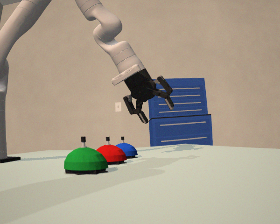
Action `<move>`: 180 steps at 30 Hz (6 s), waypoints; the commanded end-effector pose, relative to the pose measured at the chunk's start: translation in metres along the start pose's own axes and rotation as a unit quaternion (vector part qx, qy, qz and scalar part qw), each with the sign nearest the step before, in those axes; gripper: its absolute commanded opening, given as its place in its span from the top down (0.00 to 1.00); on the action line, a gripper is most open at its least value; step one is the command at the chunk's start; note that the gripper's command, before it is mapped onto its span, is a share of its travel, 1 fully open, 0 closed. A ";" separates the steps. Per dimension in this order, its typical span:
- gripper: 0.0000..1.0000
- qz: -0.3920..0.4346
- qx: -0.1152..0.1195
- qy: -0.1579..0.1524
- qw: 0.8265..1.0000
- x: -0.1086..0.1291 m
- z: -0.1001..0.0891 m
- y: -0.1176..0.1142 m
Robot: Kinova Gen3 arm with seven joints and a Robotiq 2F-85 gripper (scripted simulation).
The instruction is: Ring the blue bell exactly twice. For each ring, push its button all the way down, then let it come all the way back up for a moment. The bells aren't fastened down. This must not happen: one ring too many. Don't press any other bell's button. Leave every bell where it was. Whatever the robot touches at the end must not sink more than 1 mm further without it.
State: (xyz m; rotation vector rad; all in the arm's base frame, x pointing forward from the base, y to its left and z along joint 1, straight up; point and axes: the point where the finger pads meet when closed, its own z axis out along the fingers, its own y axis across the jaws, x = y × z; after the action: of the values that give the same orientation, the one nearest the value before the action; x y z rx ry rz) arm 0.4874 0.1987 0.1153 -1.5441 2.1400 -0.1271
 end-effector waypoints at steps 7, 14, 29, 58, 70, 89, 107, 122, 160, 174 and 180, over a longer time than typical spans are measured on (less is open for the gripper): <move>0.00 -0.011 -0.010 0.008 1.000 0.001 -0.003 0.002; 0.00 -0.016 -0.019 0.014 1.000 0.001 -0.004 0.007; 0.00 -0.025 -0.037 0.026 0.999 0.002 -0.007 0.015; 0.00 -0.044 -0.070 0.049 0.995 0.005 -0.015 0.031; 0.00 -0.053 -0.082 0.055 0.994 0.005 -0.019 0.037; 0.00 -0.066 -0.104 0.071 0.990 0.008 -0.026 0.047; 0.00 -0.081 -0.131 0.092 0.984 0.012 -0.038 0.057; 0.00 -0.091 -0.147 0.103 0.979 0.014 -0.046 0.064; 0.00 -0.113 -0.177 0.125 0.970 0.018 -0.062 0.075; 0.00 -0.118 -0.185 0.130 0.967 0.020 -0.067 0.079; 0.00 -0.121 -0.190 0.135 0.965 0.021 -0.070 0.080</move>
State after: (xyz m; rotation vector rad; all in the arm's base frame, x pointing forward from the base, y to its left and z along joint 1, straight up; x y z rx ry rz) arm 0.3853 0.1931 0.1381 -2.1061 2.2667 -0.0152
